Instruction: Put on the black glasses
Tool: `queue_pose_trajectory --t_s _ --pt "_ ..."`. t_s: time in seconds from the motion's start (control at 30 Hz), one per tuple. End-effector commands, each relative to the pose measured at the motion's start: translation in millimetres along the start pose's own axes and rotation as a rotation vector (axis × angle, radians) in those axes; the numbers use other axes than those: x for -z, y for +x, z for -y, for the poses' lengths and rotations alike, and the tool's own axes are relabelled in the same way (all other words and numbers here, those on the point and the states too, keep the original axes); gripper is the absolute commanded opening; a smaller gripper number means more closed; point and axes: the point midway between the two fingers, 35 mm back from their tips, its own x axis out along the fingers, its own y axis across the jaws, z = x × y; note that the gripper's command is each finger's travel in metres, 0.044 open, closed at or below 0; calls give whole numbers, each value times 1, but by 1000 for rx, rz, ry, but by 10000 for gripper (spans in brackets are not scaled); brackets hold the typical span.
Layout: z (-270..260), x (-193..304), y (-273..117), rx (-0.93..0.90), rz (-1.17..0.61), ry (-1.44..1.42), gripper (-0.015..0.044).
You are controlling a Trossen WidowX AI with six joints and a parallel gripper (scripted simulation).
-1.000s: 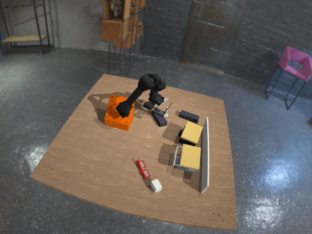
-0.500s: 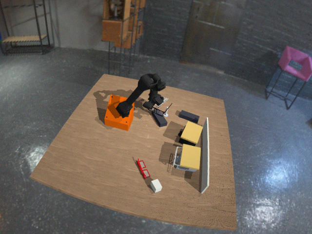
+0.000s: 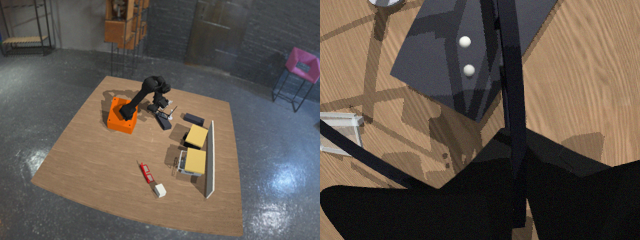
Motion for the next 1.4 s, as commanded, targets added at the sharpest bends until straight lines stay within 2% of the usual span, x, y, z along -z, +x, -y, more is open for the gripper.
queue_pose_trajectory --t_s 0.0,0.13,0.4,0.63,1.1,1.37 --pt "0 -4 0 2 5 -3 0" --pt "-1 -5 -11 1 5 -3 0" --pt "0 -8 -59 1 4 -3 0" --pt "-5 -13 -61 0 4 57 0" --pt "-36 -61 -61 -2 6 502 0" --pt "-37 -64 -51 -2 7 523 0"
